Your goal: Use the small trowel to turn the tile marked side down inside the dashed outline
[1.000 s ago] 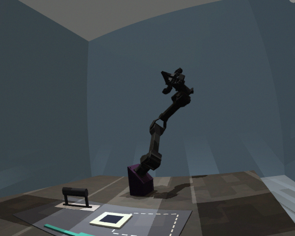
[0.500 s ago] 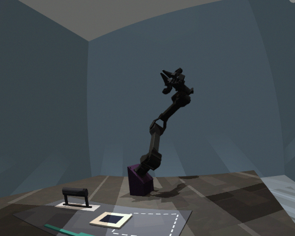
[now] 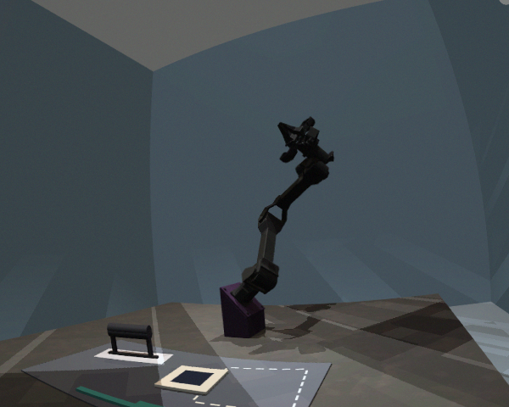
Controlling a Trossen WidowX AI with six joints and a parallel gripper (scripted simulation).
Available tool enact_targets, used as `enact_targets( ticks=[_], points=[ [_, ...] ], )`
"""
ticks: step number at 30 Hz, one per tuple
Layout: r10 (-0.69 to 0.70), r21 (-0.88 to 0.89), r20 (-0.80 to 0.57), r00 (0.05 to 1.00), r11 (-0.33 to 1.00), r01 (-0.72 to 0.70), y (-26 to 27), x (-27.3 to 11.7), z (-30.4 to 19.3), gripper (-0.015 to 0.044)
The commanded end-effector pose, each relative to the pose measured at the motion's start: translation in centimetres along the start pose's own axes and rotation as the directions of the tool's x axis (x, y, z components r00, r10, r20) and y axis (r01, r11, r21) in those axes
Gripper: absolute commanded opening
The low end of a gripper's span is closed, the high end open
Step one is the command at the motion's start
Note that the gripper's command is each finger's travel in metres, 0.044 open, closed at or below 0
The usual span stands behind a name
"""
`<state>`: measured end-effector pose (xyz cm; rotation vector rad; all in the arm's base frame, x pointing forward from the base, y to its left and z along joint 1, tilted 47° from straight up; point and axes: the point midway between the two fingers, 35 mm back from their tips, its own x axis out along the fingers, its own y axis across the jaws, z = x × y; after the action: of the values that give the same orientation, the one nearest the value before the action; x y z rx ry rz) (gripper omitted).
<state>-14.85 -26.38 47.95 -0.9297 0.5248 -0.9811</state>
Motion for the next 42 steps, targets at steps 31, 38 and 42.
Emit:
enact_targets(
  ticks=[31, 38, 42],
  points=[
    [-0.137, -0.374, -0.066, 0.988, 0.922, 0.103, -2.5, -1.4, 3.4, 0.0270],
    [-0.203, -0.542, -0.079, 0.976, 0.830, 0.129, -3.5, -1.9, 5.7, 0.0270],
    [-0.243, -0.602, -0.071, 0.968, 0.784, 0.153, -3.6, -2.0, 8.0, 0.0270]
  ],
)
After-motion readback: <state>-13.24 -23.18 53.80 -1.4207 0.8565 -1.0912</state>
